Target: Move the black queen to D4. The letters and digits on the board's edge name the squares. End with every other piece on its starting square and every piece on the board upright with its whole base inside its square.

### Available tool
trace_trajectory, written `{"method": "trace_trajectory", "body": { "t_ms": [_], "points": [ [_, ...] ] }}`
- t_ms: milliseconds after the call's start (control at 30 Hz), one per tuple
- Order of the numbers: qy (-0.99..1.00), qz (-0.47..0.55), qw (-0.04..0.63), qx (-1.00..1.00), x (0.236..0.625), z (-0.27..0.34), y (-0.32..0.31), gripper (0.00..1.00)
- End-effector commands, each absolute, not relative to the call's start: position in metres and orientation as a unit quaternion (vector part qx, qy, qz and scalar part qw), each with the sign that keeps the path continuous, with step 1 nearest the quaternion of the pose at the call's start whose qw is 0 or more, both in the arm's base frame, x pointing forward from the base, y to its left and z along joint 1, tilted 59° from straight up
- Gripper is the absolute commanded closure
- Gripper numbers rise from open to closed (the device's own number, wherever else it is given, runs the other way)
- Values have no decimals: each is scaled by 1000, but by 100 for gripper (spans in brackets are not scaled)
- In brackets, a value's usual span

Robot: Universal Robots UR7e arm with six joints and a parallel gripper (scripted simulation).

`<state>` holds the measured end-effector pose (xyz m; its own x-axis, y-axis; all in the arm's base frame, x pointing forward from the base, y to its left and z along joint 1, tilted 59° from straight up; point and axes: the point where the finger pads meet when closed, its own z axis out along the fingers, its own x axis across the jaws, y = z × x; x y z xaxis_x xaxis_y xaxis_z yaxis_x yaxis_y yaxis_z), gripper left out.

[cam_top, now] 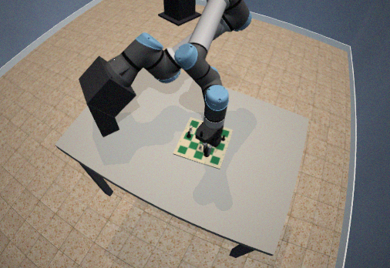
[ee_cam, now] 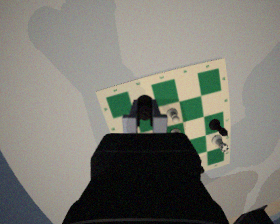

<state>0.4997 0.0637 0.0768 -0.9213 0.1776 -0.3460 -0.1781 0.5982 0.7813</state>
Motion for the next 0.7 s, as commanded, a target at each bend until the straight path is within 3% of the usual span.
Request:
{"method": "trace_trajectory", "body": {
  "t_ms": [0, 667],
  "points": [
    [872, 448, 199, 0, 494, 87, 49, 100],
    [872, 448, 199, 0, 475, 115, 6, 100]
  ]
}}
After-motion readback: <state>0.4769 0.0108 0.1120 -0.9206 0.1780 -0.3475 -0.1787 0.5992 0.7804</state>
